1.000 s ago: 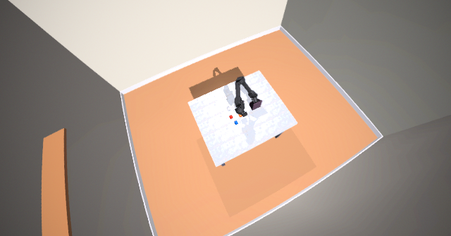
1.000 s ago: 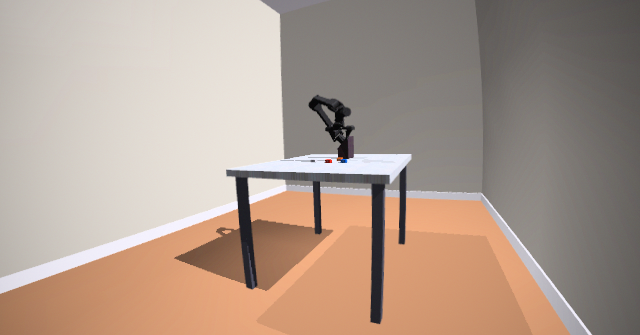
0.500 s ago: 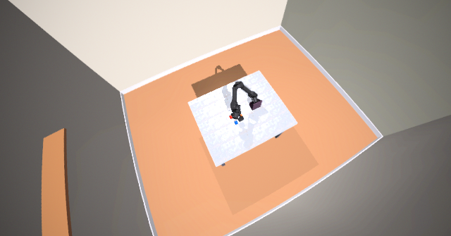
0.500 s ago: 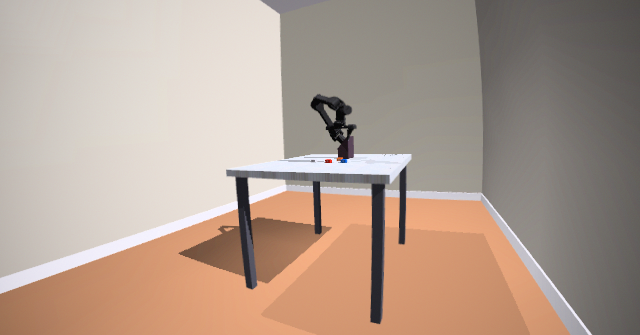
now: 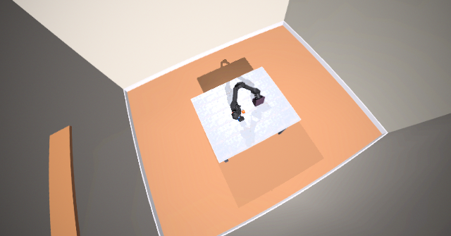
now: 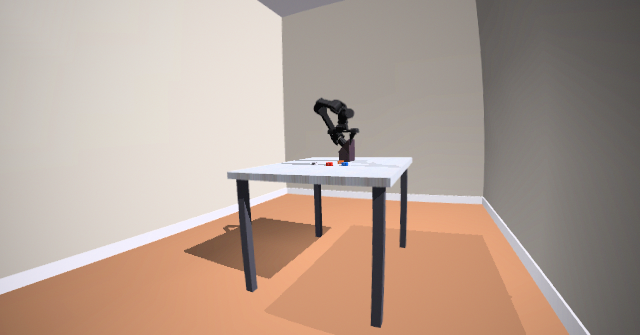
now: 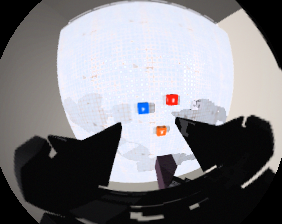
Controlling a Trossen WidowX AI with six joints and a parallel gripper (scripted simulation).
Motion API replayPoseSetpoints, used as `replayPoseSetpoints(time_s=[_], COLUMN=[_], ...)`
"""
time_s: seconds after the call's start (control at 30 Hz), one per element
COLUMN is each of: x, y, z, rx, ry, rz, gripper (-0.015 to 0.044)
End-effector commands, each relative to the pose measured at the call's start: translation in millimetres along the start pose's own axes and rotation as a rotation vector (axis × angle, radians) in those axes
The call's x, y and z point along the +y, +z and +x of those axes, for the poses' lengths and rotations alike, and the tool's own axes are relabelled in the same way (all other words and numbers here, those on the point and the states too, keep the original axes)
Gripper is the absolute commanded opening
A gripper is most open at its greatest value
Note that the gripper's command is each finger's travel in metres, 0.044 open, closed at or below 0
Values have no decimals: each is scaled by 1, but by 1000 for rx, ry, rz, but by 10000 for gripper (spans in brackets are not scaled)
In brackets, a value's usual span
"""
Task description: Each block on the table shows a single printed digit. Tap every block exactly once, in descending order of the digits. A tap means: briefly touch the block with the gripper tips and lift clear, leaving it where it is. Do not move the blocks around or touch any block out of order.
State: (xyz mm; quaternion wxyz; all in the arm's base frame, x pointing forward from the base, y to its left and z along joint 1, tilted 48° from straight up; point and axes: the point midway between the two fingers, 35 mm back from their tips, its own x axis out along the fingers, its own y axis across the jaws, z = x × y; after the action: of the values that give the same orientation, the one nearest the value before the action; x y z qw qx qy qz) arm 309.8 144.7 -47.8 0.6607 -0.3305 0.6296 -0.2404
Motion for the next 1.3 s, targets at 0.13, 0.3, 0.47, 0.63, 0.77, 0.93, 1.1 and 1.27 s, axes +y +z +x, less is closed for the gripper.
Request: replayPoseSetpoints(time_s=[0.13, 0.3, 0.47, 0.63, 0.77, 0.93, 1.1, 1.27], x=[1, 1, -64, -91, -91, -91, -91, -91], y=[3, 3, 14, 16, 16, 16, 16, 16], z=[-2, -2, -2, -1, -1, -1, -1, -1], rx=[-7, -7, -5, -7, -7, -7, -7, -7], ry=[0, 0, 2, -4, -4, -4, -4, -4], rz=[-3, -3, -2, -4, -4, -4, -4, -4], gripper=[400, 400, 400, 400, 400, 400, 400, 400])
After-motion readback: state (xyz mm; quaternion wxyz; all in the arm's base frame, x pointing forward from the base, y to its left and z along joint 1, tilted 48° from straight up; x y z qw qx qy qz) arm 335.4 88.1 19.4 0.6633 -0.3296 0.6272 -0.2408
